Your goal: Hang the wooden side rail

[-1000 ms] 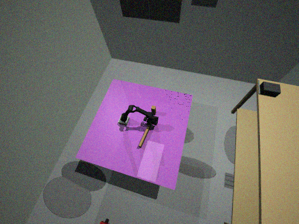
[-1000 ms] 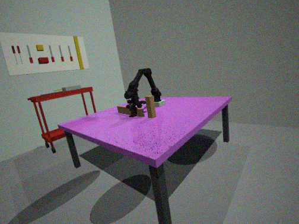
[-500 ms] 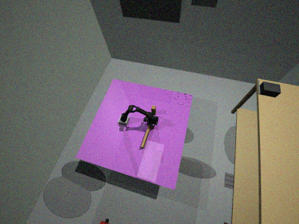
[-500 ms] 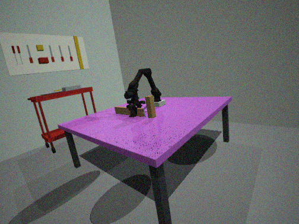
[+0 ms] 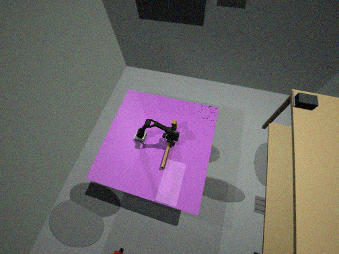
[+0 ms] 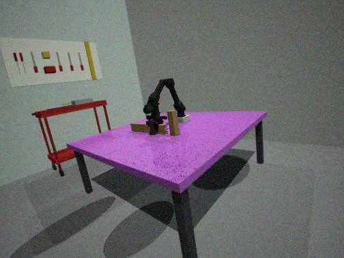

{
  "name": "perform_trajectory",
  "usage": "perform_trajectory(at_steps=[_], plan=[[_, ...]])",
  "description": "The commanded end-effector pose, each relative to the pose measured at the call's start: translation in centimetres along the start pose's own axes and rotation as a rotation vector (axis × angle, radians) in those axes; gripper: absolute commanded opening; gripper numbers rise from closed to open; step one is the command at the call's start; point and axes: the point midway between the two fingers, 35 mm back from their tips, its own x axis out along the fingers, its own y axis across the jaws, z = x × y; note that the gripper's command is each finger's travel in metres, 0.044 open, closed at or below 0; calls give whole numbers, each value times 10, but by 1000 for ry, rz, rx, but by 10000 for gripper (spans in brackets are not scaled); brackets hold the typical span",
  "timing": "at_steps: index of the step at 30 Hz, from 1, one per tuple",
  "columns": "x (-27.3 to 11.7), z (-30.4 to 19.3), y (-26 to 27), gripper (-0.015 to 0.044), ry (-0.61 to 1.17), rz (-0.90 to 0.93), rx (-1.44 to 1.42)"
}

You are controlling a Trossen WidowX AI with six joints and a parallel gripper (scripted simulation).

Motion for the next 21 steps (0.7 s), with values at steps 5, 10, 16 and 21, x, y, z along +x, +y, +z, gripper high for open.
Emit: perform_trajectory(at_steps=[5,10,16,21], plan=[[0,0,0,0,-1,0,-3],[-1,0,0,0,-4,0,-15],[-2,0,0,0,-4,0,-15],[-3,0,0,0,-4,0,-15]])
